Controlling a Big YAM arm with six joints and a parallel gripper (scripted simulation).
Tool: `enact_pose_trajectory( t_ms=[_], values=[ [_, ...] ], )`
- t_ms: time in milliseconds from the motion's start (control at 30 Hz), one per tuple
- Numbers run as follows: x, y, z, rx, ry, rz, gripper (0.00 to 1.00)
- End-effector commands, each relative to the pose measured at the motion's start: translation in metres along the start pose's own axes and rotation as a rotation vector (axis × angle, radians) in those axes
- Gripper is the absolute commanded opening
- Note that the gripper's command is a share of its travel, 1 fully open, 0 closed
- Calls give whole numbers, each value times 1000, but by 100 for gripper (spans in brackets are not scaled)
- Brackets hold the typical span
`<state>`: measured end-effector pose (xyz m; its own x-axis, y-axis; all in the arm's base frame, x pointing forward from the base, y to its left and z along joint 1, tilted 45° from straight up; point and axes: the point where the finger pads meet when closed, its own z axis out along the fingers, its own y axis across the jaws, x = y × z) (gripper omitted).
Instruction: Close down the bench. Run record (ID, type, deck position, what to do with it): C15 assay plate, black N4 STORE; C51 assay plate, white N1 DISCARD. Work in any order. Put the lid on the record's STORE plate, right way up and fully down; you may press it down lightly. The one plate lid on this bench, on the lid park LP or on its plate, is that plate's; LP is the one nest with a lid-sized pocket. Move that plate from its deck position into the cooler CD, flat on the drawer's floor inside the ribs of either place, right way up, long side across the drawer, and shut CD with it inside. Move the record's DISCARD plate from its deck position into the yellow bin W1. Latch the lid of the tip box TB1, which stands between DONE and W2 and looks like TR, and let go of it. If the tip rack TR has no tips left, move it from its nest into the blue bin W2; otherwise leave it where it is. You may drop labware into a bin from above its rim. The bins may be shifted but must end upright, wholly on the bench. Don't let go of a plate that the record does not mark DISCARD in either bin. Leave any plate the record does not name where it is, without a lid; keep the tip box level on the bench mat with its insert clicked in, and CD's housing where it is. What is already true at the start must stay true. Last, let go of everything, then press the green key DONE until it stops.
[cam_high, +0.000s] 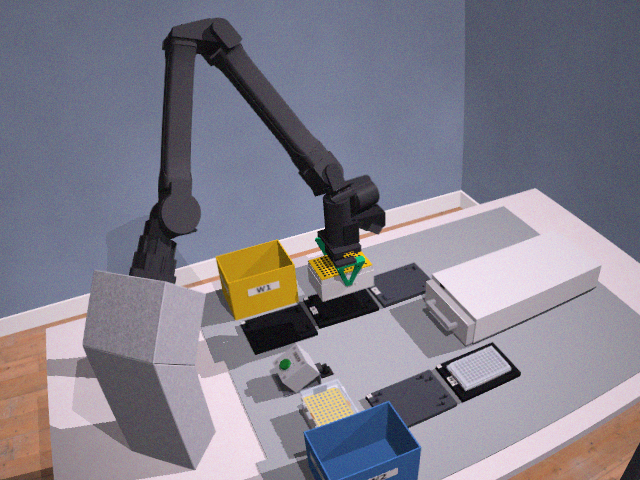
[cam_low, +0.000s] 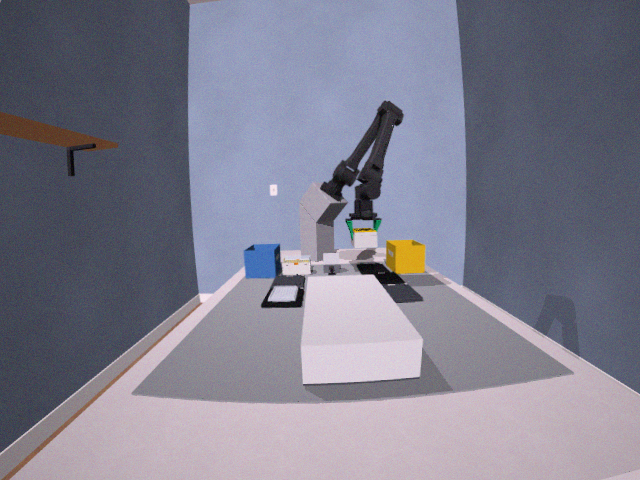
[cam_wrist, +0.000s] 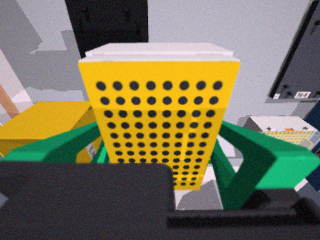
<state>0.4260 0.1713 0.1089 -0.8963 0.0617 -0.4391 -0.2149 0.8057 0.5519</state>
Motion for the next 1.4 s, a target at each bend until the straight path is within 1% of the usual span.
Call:
enact_pose_trajectory(
  t_ms=[0, 267, 333, 833, 900, 1367],
  values=[
    [0, -19, 0, 11, -12, -2, 0],
    [8, -39, 0, 11, -12, -1, 0],
    [8, -39, 0, 11, -12, -1, 0],
    [22, -77, -1, 11, -12, -1, 0],
    [22, -77, -1, 11, -12, -1, 0],
    [35, -112, -1, 12, -12, 0, 0]
  ],
)
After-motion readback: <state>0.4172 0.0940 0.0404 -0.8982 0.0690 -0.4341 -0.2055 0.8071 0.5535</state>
